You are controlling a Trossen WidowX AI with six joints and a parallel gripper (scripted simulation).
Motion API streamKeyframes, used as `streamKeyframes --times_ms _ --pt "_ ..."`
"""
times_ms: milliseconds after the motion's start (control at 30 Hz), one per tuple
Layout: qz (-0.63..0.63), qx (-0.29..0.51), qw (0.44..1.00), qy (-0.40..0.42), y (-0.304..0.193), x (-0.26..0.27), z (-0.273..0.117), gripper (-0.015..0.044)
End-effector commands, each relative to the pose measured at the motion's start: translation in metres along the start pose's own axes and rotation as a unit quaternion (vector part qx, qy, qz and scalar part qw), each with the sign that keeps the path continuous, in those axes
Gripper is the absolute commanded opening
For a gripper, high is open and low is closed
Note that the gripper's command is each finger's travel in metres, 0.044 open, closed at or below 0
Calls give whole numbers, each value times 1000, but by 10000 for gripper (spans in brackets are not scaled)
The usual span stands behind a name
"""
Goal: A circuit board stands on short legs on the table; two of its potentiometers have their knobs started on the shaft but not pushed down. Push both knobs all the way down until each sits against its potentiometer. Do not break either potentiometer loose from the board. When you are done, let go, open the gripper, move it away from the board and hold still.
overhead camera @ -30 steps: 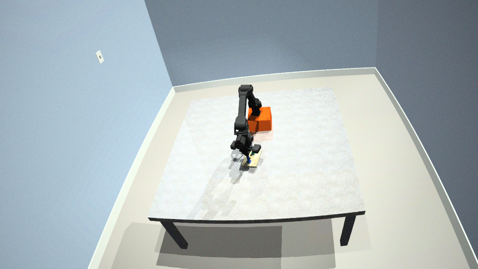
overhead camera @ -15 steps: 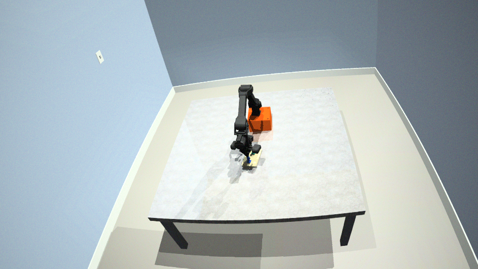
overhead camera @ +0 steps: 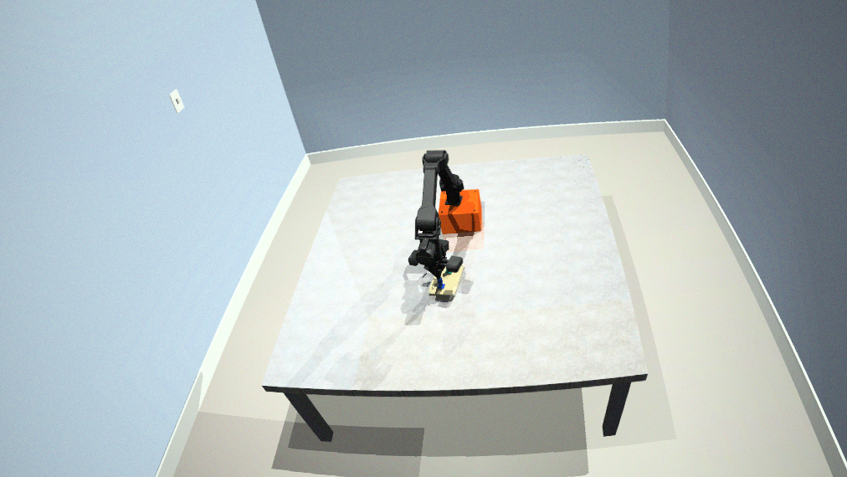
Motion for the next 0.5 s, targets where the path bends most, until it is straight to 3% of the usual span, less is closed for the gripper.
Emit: streamKeyframes --times_ms 0,467 --pt "0 -2 1000 -1 -2 -2 15 0" --pt "0 -2 1000 -1 -3 -2 11 0"
Point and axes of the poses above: the point midway between the two fingers, 35 mm back from their tips, its own z axis out along the fingers, its own x axis across the jaws, y = z × x, the point moved 5 cm from there along -z, back along the fingers, and after that the axes turned 14 degrees about z, right-handed, at the moved point
